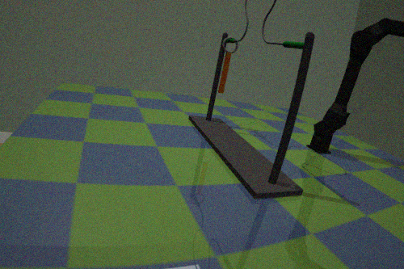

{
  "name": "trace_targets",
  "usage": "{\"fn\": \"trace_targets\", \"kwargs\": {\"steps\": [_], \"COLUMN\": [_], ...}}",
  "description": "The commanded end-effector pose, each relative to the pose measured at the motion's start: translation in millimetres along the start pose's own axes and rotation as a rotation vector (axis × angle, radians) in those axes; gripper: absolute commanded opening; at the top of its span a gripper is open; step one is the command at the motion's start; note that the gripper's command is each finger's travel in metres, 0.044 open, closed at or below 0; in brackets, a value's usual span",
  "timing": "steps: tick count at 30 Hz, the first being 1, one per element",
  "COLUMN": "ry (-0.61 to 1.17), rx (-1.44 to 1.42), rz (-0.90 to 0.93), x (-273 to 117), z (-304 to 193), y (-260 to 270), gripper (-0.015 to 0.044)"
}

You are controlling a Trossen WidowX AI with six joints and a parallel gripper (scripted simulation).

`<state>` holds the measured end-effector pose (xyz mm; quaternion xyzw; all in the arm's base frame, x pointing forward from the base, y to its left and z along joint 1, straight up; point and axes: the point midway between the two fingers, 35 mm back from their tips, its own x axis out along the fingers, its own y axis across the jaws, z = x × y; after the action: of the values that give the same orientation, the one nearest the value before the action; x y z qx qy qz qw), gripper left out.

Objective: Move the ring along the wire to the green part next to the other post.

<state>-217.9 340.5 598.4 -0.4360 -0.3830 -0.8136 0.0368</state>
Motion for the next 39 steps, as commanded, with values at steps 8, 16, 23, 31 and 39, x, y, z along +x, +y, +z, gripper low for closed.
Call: {"fn": "trace_targets", "kwargs": {"steps": [8,16,23,31,39], "ry": [-0.302,-0.514,-0.695,-0.901,-1.107], "rx": [-0.238,-0.378,-0.466,-0.523,-0.529], "rz": [-0.395,-0.666,-0.893,-1.145,-1.390], "x": [-112.2,-216.4,-313.5,-425.6,-532.7], "z": [117.7,178.8,209.0,215.8,192.3], "y": [-45.6,-47.8,-34.7,-8.0,25.1], "gripper": [0.0160,0.0160,0.0160,0.0160,0.0160]}}
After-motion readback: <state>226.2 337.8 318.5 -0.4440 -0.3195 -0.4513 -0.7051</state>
